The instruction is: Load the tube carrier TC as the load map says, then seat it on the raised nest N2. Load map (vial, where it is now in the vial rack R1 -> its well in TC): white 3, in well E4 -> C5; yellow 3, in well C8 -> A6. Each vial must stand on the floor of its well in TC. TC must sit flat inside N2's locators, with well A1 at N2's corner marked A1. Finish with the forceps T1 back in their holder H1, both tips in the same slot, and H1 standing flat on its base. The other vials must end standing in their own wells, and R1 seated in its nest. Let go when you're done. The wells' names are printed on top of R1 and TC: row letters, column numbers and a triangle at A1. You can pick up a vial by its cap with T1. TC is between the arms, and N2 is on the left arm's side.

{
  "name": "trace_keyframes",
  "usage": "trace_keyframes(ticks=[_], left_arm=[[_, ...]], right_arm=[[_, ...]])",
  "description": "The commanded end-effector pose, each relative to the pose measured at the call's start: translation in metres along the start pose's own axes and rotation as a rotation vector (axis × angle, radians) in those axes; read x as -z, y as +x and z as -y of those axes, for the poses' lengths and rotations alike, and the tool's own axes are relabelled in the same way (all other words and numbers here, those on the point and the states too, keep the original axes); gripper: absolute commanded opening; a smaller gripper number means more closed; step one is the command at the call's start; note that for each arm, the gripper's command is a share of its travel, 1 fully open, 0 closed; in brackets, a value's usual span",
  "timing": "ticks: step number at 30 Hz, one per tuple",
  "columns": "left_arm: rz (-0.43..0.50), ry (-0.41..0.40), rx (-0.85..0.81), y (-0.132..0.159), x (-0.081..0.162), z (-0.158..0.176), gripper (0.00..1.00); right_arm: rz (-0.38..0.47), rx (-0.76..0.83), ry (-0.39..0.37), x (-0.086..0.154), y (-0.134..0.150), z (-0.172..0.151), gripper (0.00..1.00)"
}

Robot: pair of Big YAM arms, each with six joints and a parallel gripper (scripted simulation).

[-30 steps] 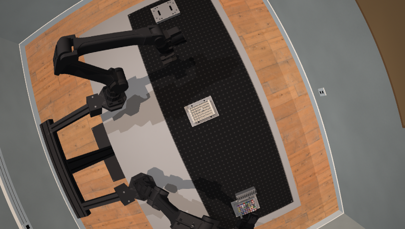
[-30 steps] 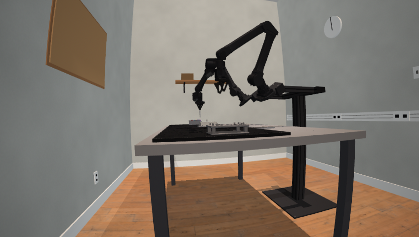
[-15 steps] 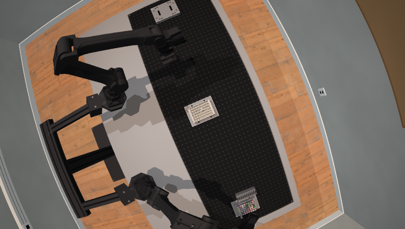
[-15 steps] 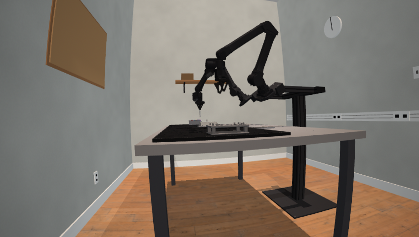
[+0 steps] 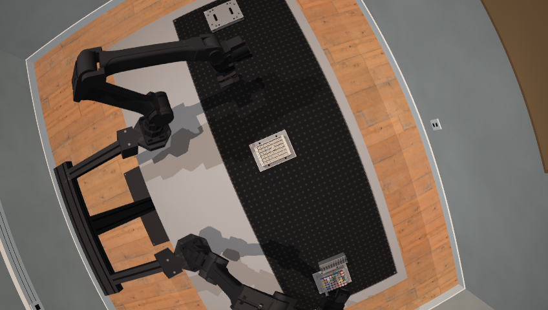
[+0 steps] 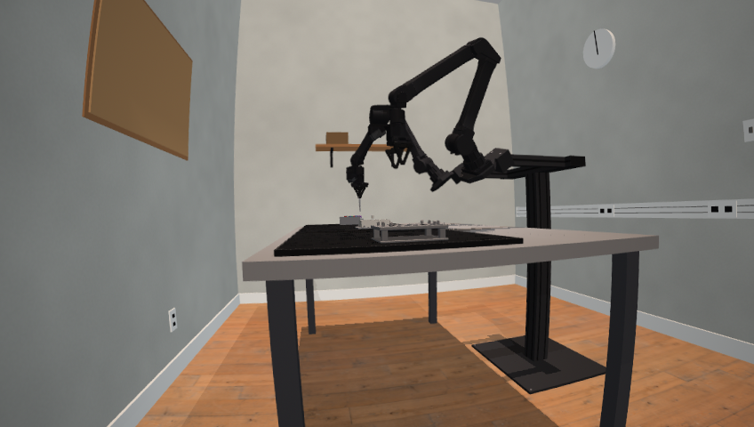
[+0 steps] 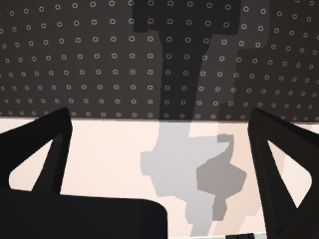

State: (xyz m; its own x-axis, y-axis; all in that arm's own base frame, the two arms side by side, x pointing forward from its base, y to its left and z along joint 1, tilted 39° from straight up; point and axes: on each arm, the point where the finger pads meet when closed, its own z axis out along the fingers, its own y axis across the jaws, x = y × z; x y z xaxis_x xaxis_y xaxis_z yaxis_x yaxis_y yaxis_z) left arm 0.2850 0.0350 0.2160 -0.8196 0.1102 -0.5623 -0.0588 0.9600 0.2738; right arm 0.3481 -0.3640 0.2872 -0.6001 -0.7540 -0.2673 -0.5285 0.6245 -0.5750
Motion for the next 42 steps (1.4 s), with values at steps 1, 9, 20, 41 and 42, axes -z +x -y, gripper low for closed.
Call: trace_keyframes(ticks=[1,9,20,41,42], left_arm=[[0.028,0.002,-0.007,-0.0115,0.0075,-0.0021,1.00],[0.028,0.002,-0.007,-0.0115,0.0075,-0.0021,1.00],[0.028,0.002,-0.007,-0.0115,0.0075,-0.0021,1.00],[0.028,0.002,-0.007,-0.0115,0.0075,-0.0021,1.00],[0.028,0.002,-0.007,-0.0115,0.0075,-0.0021,1.00]], right_arm=[[-0.001,0.002,0.008,-0.0053,0.0042,0.0048,0.07],[0.000,0.003,0.009,-0.0054,0.0040,0.0052,0.07],[0.002,0.003,0.010,-0.0056,0.0037,0.0053,0.07],[0.007,0.001,0.002,-0.0093,0.0014,0.0024,0.07],[0.007,0.001,0.002,-0.0093,0.0014,0.0024,0.07]])
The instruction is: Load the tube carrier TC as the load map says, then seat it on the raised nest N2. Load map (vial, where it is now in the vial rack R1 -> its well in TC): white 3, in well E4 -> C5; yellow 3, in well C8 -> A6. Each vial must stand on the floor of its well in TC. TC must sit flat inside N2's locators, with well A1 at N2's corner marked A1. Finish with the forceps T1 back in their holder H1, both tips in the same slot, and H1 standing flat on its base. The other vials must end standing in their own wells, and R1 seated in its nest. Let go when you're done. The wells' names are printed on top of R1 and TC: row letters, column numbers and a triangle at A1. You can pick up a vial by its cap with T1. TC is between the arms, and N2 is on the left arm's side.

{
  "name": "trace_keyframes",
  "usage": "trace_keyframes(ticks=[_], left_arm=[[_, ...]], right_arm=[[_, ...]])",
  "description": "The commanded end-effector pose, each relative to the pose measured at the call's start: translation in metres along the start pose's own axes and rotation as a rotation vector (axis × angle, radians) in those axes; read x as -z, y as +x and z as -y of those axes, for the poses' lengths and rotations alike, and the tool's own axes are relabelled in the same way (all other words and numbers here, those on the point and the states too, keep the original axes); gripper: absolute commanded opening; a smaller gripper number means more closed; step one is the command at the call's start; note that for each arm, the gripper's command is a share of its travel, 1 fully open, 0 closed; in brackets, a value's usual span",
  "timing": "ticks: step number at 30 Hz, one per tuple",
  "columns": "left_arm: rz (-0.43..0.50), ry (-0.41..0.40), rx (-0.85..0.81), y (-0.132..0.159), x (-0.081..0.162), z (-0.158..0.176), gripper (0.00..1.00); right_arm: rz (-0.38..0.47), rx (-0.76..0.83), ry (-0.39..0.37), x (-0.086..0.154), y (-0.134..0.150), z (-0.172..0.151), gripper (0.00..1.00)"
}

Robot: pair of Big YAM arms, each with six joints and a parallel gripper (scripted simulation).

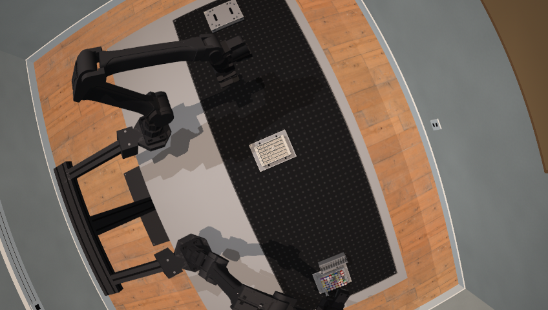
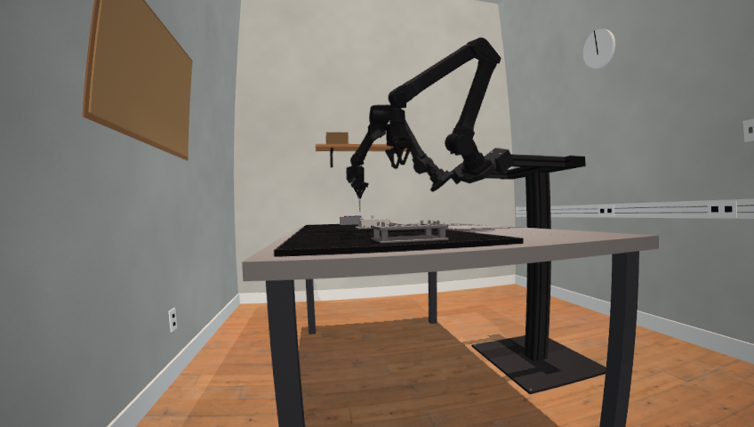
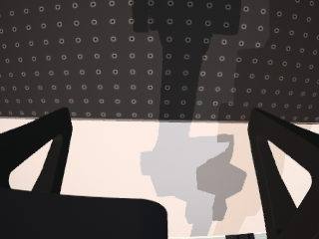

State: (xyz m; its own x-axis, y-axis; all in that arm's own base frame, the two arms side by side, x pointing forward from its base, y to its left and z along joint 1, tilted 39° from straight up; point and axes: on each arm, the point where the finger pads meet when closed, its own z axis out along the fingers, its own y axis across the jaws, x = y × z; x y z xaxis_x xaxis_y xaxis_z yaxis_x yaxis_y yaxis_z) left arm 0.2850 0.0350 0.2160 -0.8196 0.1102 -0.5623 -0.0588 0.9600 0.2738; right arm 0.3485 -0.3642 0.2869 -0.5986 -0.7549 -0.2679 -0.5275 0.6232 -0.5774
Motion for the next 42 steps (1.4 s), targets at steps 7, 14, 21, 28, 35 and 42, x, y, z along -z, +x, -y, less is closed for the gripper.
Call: trace_keyframes(ticks=[7,14,21,28,35,42], left_arm=[[0.028,0.002,-0.007,-0.012,0.008,-0.002,1.00],[0.028,0.002,-0.007,-0.012,0.008,-0.002,1.00],[0.028,0.002,-0.007,-0.012,0.008,-0.002,1.00],[0.028,0.002,-0.007,-0.012,0.008,-0.002,1.00],[0.028,0.002,-0.007,-0.012,0.008,-0.002,1.00],[0.028,0.002,-0.007,-0.012,0.008,-0.002,1.00]], right_arm=[[0.010,0.001,0.001,-0.011,-0.002,0.003,0.07],[0.004,-0.002,-0.001,-0.012,0.000,0.003,0.07],[0.006,-0.002,-0.004,-0.015,-0.001,0.002,0.07],[0.005,-0.002,-0.004,-0.017,-0.001,0.002,0.07],[0.005,-0.002,-0.003,-0.018,0.000,0.002,0.08],[0.001,-0.004,-0.004,-0.020,0.001,0.001,0.09]])
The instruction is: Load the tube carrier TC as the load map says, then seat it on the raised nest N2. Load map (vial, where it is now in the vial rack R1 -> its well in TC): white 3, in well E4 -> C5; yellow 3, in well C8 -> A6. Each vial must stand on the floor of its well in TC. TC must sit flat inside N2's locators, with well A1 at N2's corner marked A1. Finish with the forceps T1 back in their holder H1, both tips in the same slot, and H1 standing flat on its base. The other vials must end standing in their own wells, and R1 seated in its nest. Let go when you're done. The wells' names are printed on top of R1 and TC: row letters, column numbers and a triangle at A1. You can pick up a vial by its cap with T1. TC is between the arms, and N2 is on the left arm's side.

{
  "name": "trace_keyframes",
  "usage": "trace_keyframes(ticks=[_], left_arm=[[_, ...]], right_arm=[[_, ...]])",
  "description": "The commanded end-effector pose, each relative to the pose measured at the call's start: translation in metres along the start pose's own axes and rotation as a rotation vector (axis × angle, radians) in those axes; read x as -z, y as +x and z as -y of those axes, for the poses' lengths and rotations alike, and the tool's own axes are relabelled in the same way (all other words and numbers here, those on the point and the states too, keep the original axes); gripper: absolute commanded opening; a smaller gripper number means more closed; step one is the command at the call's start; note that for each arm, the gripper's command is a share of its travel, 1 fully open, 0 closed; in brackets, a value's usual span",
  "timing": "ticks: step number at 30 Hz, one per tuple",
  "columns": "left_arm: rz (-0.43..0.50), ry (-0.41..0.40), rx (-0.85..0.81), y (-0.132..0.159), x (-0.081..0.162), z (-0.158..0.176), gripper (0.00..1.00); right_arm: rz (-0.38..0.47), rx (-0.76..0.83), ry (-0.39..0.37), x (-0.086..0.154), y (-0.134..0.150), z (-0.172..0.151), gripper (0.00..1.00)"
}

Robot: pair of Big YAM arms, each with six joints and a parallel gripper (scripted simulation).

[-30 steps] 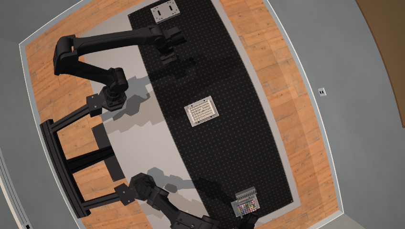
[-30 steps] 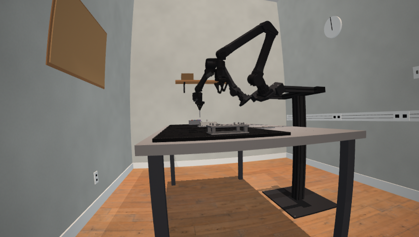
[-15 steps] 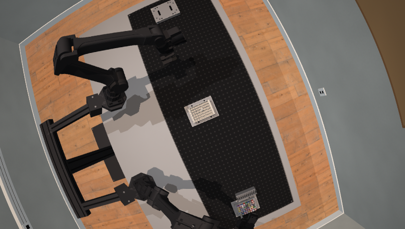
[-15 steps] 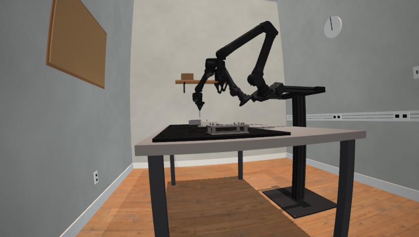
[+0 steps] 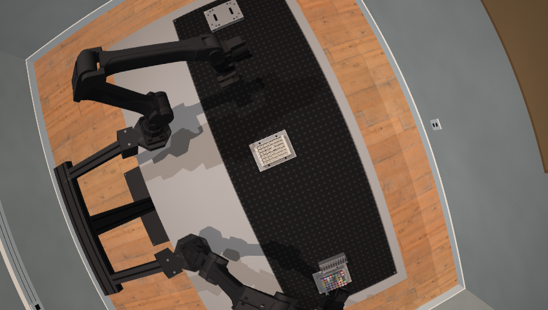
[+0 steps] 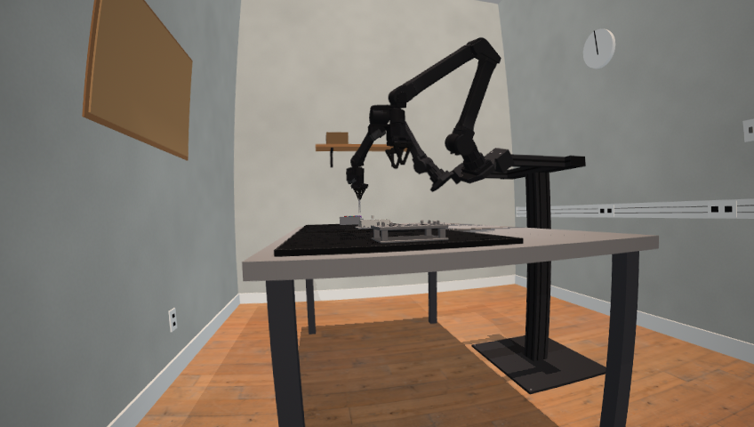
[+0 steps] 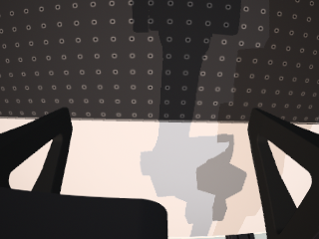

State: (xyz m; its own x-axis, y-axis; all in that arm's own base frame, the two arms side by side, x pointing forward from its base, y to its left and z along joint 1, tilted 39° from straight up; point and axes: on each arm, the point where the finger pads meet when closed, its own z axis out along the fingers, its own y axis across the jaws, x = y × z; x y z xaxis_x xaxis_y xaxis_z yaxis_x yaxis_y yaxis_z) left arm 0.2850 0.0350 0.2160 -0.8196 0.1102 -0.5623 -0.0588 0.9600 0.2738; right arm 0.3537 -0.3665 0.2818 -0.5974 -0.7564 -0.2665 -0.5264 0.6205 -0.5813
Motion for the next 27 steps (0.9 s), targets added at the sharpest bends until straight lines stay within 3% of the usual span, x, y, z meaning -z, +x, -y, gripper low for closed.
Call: trace_keyframes(ticks=[1,27], left_arm=[[0.028,0.002,-0.007,-0.0115,0.0075,-0.0021,1.00],[0.028,0.002,-0.007,-0.0115,0.0075,-0.0021,1.00]], right_arm=[[0.002,-0.007,-0.010,-0.0128,0.0007,-0.0006,0.09],[0.002,-0.006,-0.010,-0.0186,0.0014,-0.0008,0.11]])
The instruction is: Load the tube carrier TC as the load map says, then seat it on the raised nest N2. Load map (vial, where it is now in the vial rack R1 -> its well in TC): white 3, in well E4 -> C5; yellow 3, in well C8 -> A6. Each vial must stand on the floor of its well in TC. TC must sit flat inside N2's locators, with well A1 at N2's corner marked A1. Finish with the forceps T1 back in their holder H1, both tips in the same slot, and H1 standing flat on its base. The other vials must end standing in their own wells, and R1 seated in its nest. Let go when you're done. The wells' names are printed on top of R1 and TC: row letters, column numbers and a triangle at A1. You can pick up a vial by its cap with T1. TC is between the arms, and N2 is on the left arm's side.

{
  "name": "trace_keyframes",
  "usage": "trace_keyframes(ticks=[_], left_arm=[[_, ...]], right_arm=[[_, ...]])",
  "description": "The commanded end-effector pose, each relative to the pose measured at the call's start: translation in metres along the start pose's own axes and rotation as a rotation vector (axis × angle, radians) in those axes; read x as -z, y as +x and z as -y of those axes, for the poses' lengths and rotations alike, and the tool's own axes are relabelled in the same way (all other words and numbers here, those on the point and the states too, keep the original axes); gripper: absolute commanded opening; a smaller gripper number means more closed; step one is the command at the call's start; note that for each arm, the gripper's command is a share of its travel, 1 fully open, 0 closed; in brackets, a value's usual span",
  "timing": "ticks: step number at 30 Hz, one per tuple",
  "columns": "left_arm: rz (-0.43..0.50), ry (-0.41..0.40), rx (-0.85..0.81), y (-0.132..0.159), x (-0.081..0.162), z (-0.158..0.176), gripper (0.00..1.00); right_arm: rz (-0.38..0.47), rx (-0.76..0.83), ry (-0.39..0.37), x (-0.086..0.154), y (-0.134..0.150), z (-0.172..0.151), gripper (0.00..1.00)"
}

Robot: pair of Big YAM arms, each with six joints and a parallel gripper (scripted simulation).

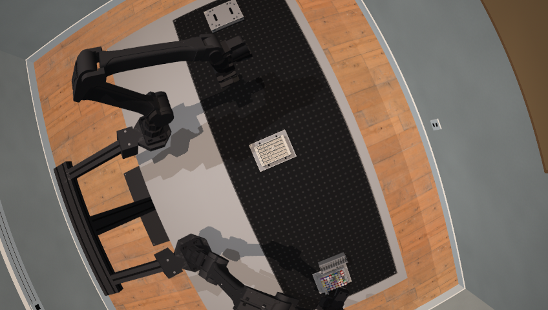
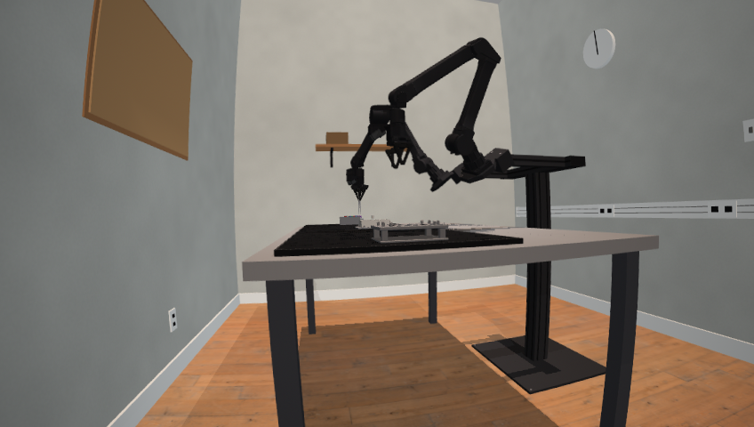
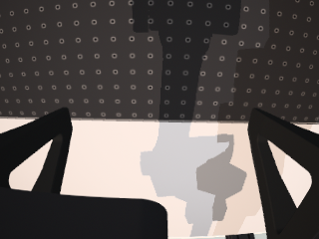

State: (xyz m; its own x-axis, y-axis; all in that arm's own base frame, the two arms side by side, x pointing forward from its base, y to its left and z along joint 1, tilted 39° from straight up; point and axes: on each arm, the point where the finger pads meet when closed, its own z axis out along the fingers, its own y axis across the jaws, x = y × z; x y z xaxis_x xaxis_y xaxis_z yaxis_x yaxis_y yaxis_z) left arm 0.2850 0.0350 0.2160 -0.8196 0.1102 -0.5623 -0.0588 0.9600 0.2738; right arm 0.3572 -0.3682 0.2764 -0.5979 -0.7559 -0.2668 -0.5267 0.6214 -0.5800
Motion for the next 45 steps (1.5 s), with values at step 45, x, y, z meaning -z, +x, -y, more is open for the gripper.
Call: trace_keyframes(ticks=[45], left_arm=[[0.028,0.002,-0.007,-0.012,0.008,-0.002,1.00]], right_arm=[[0.002,-0.005,-0.005,-0.022,0.001,0.001,0.11]])
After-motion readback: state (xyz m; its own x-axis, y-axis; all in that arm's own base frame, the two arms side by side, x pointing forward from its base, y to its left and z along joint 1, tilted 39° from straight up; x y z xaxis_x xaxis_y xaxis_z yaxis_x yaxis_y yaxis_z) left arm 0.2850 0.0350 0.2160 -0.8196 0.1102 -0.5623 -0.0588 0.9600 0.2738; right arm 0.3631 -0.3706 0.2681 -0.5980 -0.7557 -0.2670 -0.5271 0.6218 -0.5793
